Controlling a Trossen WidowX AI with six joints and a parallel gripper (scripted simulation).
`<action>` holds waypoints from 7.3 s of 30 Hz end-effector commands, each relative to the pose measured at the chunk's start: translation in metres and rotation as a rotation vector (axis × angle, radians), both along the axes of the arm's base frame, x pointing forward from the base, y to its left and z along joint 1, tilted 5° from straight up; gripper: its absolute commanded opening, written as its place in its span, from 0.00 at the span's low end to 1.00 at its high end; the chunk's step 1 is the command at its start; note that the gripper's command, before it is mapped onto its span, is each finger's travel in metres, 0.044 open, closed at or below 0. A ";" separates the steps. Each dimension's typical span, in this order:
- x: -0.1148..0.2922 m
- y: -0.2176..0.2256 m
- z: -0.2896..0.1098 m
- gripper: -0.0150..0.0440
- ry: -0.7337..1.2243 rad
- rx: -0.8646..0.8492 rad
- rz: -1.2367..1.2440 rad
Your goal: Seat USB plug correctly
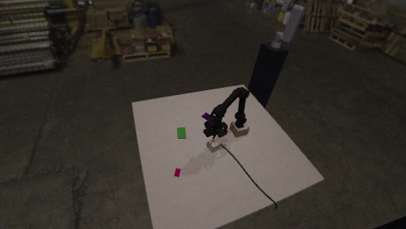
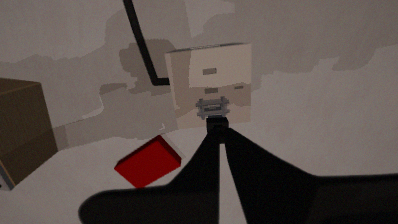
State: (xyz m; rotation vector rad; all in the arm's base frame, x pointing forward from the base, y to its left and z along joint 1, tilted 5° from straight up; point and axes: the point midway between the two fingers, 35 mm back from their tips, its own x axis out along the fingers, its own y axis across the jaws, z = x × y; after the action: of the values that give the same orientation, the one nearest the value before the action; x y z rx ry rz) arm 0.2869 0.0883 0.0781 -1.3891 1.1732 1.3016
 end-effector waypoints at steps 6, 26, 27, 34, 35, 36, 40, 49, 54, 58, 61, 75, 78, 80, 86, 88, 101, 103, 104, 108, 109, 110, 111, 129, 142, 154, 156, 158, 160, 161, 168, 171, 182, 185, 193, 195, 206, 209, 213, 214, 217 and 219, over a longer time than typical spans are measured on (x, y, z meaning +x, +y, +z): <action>0.000 0.000 0.000 0.25 -0.005 0.000 -0.065; 0.000 0.000 0.000 0.25 -0.041 0.004 -0.587; 0.000 0.000 0.000 0.25 -0.043 0.004 -0.614; 0.000 0.000 0.000 0.25 -0.055 0.006 -0.796; 0.000 0.000 0.000 0.25 -0.057 0.006 -0.823; 0.000 0.000 0.000 0.25 -0.059 0.006 -0.849; 0.000 0.000 0.000 0.25 -0.066 0.007 -0.953; 0.000 0.000 0.000 0.25 -0.083 0.008 -1.188; 0.000 0.000 0.000 0.25 -0.092 0.009 -1.319; 0.000 0.000 0.000 0.25 -0.099 0.010 -1.423; 0.000 0.000 0.000 0.25 -0.104 0.011 -1.502; 0.000 0.000 0.000 0.25 -0.130 0.013 -1.867; 0.000 0.000 0.000 0.25 -0.135 0.014 -1.946; 0.000 0.000 0.000 0.25 -0.139 0.014 -1.998; 0.000 0.000 0.000 0.25 -0.149 0.015 -2.155; 0.000 0.000 0.000 0.25 -0.153 0.015 -2.207; 0.000 0.000 0.000 0.25 -0.176 0.018 -2.546; 0.000 0.000 0.000 0.25 -0.180 0.018 -2.599; 0.000 0.000 0.000 0.25 -0.182 0.018 -2.625; 0.000 0.000 0.000 0.25 -0.189 0.019 -2.729; 0.000 0.000 0.000 0.25 -0.191 0.019 -2.755; 0.000 0.000 0.000 0.25 -0.193 0.019 -2.781; 0.000 0.000 0.000 0.25 -0.195 0.019 -2.807; 0.000 0.000 0.000 0.25 -0.217 0.021 -3.134; 0.000 0.000 0.000 0.25 -0.220 0.023 -3.126; 0.000 -0.001 -0.002 0.25 -0.227 0.025 -3.120; 0.000 -0.001 -0.002 0.25 -0.229 0.025 -3.119; 0.000 -0.001 -0.002 0.25 -0.230 0.025 -3.118; 0.000 -0.002 -0.002 0.25 -0.231 0.025 -3.117; 0.000 -0.002 -0.002 0.25 -0.232 0.025 -3.117; 0.001 -0.002 -0.003 0.25 -0.237 0.026 -3.113; 0.001 -0.002 -0.004 0.25 -0.239 0.026 -3.112; 0.001 -0.003 -0.005 0.25 -0.246 0.028 -3.106; 0.001 -0.003 -0.005 0.25 -0.248 0.028 -3.105; 0.001 -0.004 -0.006 0.25 -0.253 0.029 -3.101; 0.001 -0.004 -0.006 0.25 -0.254 0.029 -3.100; 0.001 -0.005 -0.007 0.25 -0.261 0.030 -3.094; 0.001 -0.005 -0.008 0.25 -0.263 0.031 -3.093; 0.001 -0.006 -0.008 0.25 -0.266 0.031 -3.091; 0.001 -0.006 -0.008 0.25 -0.266 0.031 -3.090; 0.001 -0.006 -0.009 0.25 -0.268 0.032 -3.089; 0.001 -0.006 -0.009 0.25 -0.269 0.032 -3.088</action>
State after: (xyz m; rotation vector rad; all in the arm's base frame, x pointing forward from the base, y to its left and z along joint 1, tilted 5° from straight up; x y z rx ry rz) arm 0.2878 0.0830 0.0700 0.9838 1.2248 -1.0983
